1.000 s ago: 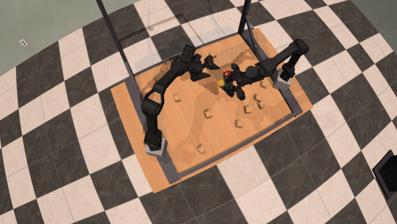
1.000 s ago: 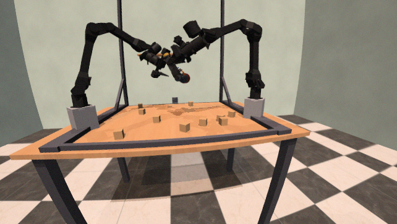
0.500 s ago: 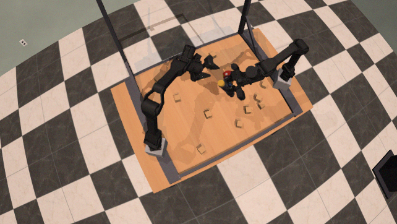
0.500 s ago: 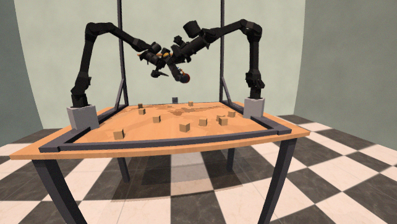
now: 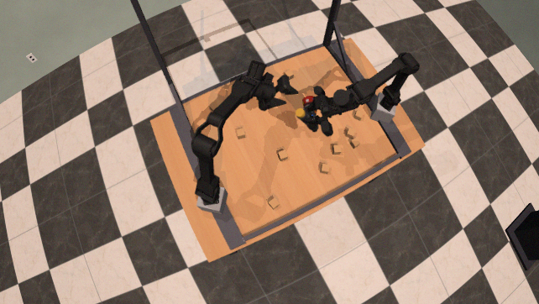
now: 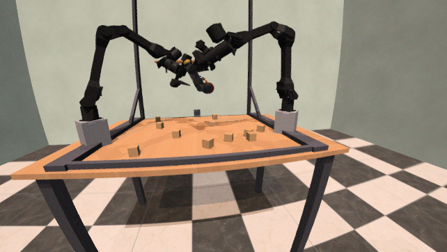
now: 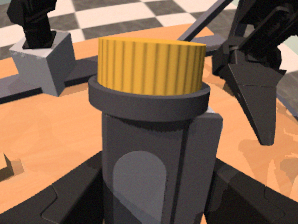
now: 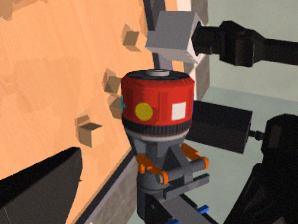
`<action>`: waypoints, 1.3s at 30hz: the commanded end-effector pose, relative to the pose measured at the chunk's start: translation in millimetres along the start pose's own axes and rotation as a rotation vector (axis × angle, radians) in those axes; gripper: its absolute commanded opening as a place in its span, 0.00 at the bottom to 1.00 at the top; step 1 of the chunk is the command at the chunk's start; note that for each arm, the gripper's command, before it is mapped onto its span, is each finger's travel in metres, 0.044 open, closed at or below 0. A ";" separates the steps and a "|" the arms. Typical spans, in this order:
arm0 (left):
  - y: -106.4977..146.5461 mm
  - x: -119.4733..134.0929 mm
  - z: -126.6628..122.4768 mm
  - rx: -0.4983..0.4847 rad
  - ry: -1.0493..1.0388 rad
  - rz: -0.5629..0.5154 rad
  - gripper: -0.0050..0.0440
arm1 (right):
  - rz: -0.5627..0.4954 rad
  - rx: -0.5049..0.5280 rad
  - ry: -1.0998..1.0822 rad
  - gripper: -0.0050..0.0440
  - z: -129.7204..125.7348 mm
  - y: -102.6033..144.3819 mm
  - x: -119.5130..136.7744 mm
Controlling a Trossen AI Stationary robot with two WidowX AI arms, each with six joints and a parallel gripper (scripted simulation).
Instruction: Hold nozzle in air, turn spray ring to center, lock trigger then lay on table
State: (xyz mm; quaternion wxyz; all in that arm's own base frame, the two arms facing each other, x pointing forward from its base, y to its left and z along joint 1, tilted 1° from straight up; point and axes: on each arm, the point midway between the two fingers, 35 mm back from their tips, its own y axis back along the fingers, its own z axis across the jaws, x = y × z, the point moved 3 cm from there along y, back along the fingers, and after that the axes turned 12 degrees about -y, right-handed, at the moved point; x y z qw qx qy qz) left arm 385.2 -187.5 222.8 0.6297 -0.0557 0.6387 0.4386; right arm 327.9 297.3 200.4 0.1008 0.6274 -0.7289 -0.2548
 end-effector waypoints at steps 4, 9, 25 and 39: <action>7.4 -15.6 3.5 -0.015 -0.012 -0.043 0.45 | -0.012 0.013 -0.022 0.93 -9.4 4.9 -1.7; 7.4 -15.5 3.4 -0.015 -0.012 -0.043 0.45 | -0.012 0.013 -0.022 0.93 -9.4 4.9 -1.7; 7.4 -15.5 3.4 -0.015 -0.012 -0.043 0.45 | -0.074 0.161 0.010 0.93 21.4 -14.4 -12.9; 7.4 -15.5 3.4 -0.015 -0.012 -0.043 0.45 | -0.095 0.310 0.035 0.93 53.2 -21.5 -5.7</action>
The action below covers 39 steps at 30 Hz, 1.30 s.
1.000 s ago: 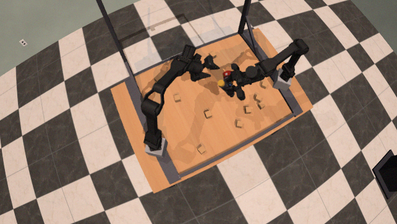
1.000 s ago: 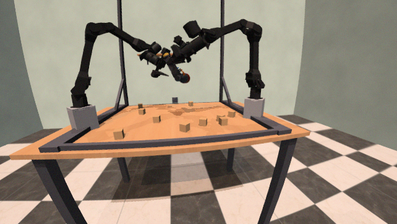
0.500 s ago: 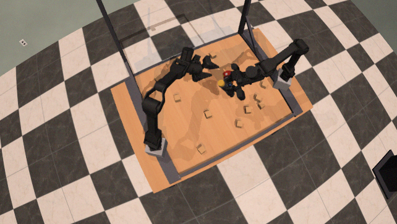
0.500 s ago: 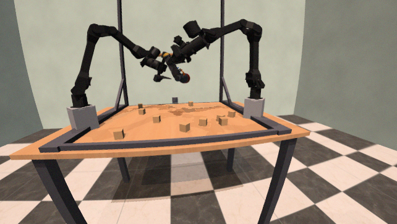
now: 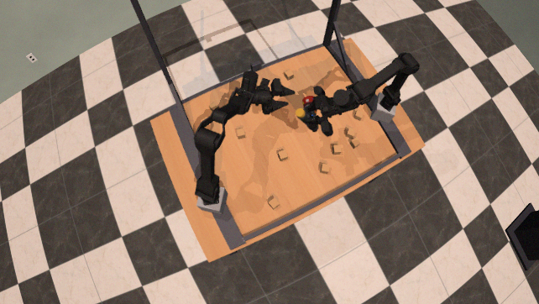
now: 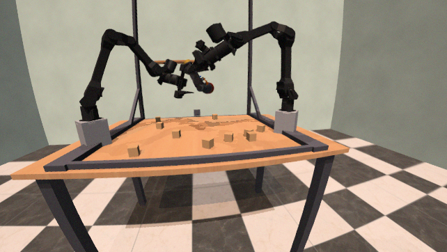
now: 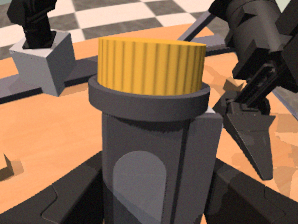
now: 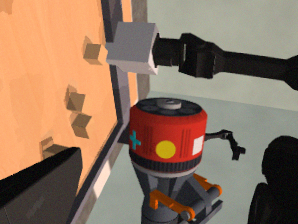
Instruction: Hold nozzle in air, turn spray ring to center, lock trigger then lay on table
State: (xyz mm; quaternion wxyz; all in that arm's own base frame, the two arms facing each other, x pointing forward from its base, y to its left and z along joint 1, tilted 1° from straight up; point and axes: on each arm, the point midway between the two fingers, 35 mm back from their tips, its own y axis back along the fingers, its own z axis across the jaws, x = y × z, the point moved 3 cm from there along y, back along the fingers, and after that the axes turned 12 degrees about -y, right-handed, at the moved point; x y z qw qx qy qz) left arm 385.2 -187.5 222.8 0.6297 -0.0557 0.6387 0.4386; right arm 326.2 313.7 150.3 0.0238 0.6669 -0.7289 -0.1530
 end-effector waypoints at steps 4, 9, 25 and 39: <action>7.4 -15.5 3.4 -0.015 -0.012 -0.043 0.45 | -0.023 0.080 -0.014 0.93 5.3 2.9 1.9; 7.4 -15.5 3.4 -0.015 -0.012 -0.043 0.45 | -0.015 0.123 0.003 0.93 17.7 6.7 10.2; 7.4 -15.5 3.4 -0.015 -0.012 -0.043 0.45 | -0.011 0.186 -0.018 0.93 23.5 13.0 19.9; 7.4 -15.5 3.4 -0.015 -0.012 -0.043 0.45 | -0.011 0.186 -0.023 0.93 18.8 -5.2 19.4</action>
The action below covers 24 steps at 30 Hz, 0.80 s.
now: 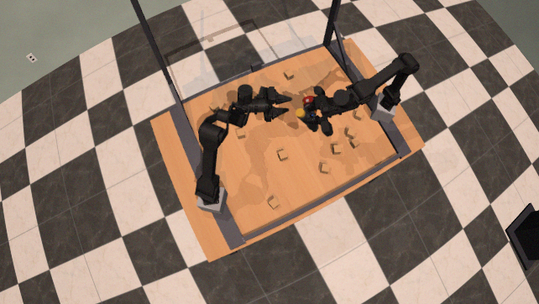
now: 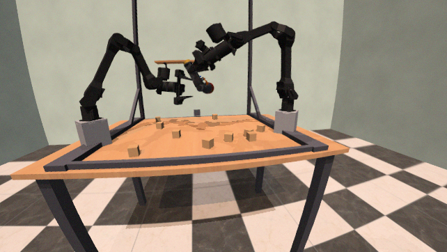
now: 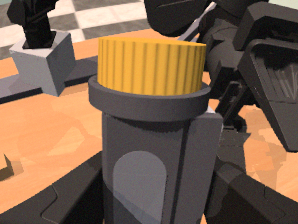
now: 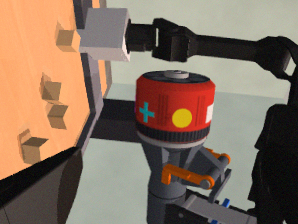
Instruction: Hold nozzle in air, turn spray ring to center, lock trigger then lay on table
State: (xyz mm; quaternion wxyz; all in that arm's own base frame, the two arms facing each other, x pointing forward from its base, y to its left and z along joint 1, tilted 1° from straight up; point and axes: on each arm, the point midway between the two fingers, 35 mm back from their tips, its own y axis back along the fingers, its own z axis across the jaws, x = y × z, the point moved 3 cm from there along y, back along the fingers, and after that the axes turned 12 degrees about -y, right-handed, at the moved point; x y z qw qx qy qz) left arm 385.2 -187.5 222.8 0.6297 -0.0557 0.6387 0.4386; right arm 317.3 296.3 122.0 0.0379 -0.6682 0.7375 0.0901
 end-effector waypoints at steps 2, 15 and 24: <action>7.4 -15.5 3.4 -0.015 -0.012 -0.043 0.45 | -0.003 0.010 -0.020 0.93 -6.7 -8.4 -3.9; 7.4 -15.5 3.4 -0.015 -0.012 -0.043 0.45 | -0.003 0.012 -0.027 0.93 -9.0 -25.4 -4.7; 7.4 -15.5 3.4 -0.015 -0.012 -0.043 0.45 | -0.002 0.013 -0.029 0.93 -9.9 -39.1 -4.8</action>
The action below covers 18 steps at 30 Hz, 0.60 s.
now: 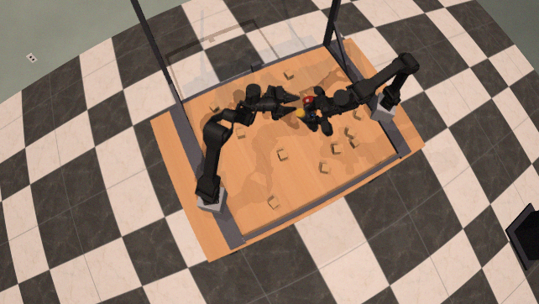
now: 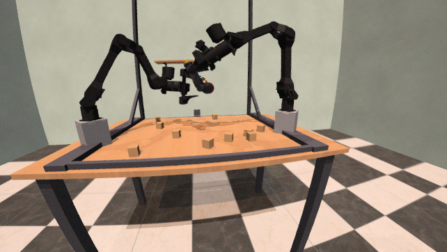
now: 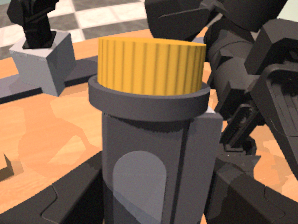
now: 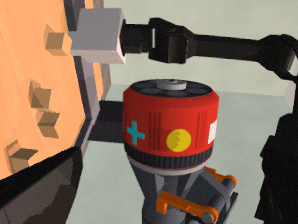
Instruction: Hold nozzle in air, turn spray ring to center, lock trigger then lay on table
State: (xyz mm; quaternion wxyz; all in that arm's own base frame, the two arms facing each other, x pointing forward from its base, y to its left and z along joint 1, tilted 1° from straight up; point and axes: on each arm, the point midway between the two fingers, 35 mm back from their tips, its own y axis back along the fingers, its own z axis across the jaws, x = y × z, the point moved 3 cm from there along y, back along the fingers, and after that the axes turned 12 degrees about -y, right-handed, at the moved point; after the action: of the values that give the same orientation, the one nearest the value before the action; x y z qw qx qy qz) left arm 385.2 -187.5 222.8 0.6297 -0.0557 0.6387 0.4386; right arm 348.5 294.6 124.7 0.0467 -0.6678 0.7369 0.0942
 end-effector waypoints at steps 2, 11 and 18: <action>7.4 -15.5 3.4 -0.015 -0.012 -0.043 0.45 | -0.001 0.007 -0.010 0.93 -4.8 -9.9 -2.8; 7.4 -15.5 3.4 -0.015 -0.012 -0.043 0.45 | -0.001 0.008 -0.011 0.93 -5.2 -19.8 -2.9; 7.4 -15.5 3.4 -0.015 -0.012 -0.043 0.45 | 0.000 0.008 -0.012 0.93 -5.5 -30.1 -2.7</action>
State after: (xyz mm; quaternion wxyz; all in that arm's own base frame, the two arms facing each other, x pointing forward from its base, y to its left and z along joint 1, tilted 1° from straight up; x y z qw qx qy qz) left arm 385.2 -187.5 222.8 0.6297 -0.0557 0.6387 0.4386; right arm 371.2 292.3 123.4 0.0474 -0.6670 0.7374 0.0951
